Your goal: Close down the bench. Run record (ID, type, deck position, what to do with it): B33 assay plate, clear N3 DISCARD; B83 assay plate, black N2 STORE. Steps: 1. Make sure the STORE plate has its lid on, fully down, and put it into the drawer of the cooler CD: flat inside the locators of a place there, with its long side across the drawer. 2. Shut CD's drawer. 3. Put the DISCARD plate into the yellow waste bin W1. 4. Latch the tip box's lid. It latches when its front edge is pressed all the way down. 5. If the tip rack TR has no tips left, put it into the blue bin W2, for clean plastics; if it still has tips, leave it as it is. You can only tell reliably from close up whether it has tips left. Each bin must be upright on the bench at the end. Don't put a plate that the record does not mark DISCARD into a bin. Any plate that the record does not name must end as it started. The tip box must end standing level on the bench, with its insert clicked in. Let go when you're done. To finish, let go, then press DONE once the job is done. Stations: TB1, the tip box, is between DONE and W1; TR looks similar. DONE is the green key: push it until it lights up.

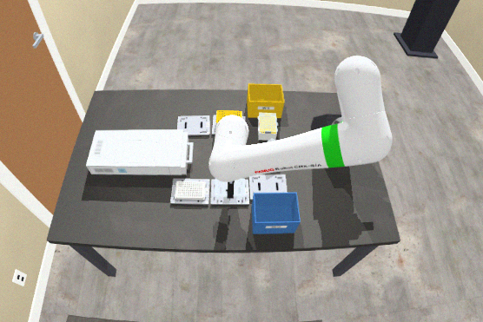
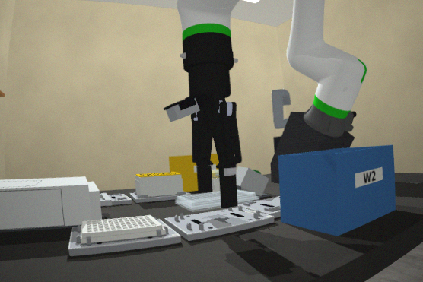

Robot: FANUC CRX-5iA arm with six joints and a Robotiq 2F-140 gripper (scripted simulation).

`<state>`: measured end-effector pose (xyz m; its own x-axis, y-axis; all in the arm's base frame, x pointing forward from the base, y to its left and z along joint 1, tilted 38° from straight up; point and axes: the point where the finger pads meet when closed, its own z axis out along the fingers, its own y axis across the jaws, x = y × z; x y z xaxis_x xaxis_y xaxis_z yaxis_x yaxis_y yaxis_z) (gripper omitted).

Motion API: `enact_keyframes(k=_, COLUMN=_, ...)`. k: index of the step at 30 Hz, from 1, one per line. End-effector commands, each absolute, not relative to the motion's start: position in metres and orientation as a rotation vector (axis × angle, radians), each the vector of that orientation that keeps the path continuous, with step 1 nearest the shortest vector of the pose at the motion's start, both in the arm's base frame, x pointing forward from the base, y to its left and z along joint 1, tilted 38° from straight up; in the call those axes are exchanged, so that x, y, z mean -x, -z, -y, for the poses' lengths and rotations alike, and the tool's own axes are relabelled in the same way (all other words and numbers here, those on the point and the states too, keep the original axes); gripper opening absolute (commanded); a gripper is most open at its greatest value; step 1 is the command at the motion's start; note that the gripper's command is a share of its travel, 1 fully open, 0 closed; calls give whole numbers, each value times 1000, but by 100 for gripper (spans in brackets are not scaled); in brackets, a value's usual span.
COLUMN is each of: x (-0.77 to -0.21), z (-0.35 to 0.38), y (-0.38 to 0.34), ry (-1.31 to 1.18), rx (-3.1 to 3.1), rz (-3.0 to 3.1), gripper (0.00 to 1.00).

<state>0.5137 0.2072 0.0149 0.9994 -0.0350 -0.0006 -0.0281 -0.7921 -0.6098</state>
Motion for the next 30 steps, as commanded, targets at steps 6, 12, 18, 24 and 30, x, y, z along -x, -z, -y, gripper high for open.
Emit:
enact_keyframes(k=6, x=-514, z=-201, y=-23, ry=16, rx=2486, rz=-44, gripper=10)
enact_keyframes(k=12, x=-514, z=-196, y=-29, ry=16, rx=2486, rz=-44, gripper=10)
enact_keyframes(k=18, x=-514, z=-191, y=-36, ry=16, rx=2486, rz=-44, gripper=10)
enact_keyframes(k=24, x=-514, z=-188, y=-40, ry=16, rx=2486, rz=-44, gripper=10)
enact_keyframes(k=30, x=-513, z=-183, y=-46, ry=16, rx=2486, rz=-44, gripper=10)
